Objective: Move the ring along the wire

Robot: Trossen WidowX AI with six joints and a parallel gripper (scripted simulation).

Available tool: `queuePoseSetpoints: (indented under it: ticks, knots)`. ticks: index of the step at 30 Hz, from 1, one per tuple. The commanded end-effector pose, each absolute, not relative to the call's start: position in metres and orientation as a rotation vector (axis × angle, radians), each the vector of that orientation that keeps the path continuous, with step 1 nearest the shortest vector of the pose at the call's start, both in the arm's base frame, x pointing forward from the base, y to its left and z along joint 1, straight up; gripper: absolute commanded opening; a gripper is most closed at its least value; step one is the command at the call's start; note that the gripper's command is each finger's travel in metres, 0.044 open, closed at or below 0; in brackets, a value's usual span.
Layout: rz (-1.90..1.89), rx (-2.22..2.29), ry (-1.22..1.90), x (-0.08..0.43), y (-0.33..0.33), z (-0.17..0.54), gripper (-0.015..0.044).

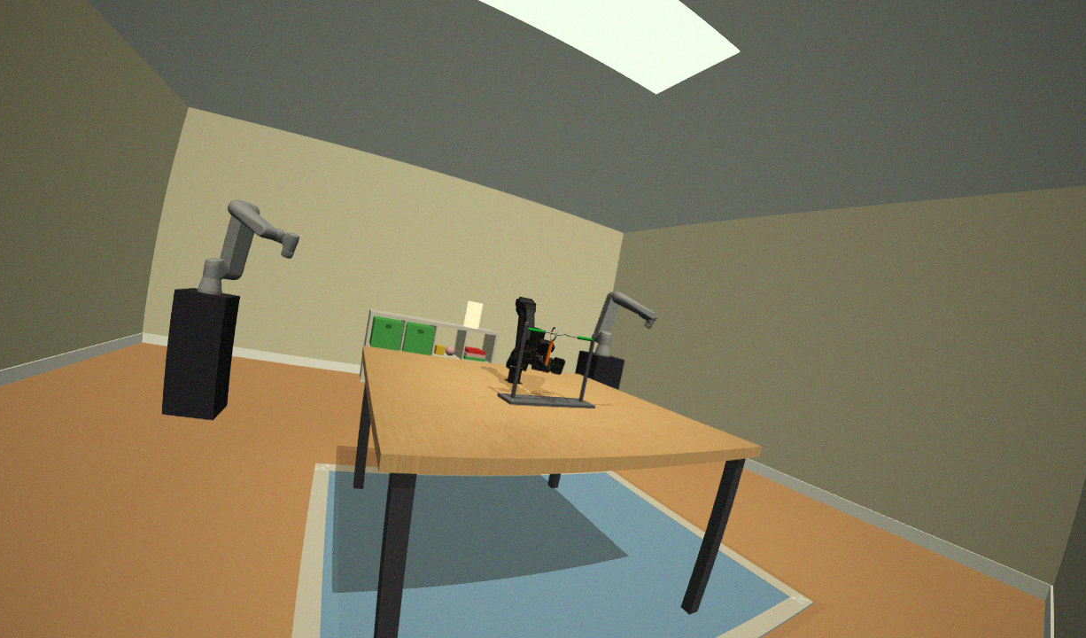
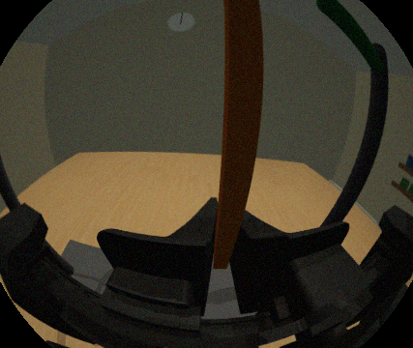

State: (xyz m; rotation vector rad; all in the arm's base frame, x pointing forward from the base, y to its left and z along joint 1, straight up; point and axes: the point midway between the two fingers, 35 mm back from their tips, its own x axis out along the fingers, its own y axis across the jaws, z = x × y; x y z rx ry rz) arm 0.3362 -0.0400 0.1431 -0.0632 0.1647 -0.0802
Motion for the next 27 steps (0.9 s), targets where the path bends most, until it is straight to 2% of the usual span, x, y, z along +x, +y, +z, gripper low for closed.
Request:
queuePoseSetpoints:
  ticks: [1, 27]
  knots:
    - [-0.101, -0.056, 0.16, 0.337, -0.037, 0.143, -0.015]
    - [0.109, 0.155, 0.146, 0.342, 0.019, 0.145, -0.015]
